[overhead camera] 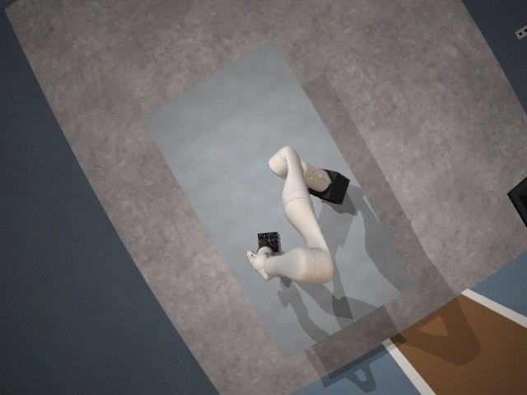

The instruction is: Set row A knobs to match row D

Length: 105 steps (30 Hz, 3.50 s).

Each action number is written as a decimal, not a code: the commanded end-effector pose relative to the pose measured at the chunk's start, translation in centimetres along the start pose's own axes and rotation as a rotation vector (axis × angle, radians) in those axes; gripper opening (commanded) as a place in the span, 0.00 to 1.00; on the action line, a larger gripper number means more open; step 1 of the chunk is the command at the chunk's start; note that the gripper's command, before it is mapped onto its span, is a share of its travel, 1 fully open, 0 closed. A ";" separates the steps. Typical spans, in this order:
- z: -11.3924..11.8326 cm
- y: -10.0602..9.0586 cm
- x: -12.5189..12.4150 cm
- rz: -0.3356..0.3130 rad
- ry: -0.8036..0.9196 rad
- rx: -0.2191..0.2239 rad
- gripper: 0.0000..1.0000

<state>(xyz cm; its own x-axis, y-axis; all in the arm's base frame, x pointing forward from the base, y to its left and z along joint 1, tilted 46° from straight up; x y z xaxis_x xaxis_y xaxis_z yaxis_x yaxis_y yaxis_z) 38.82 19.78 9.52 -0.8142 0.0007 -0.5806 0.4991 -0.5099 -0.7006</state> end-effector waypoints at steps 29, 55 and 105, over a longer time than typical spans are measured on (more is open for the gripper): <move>0.0 0.6 0.0 0.001 0.000 -0.002 0.46; 0.0 1.3 0.0 0.001 0.000 -0.002 0.46; 0.0 1.3 0.0 0.001 0.000 -0.002 0.30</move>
<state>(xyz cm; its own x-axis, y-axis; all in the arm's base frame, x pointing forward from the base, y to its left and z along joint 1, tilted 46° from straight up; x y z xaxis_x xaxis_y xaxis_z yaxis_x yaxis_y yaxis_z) 39.52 19.07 8.54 -0.8142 0.0006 -0.5806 0.4992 -0.5099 -0.7006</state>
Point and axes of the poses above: the point where the finger pads meet when closed, its own y axis out along the fingers, its own z axis across the jaws, x = y × z, the point moved 9 cm from there along -y, back along the fingers, and after that the axes turned 6 degrees about y, right-handed, at the moved point
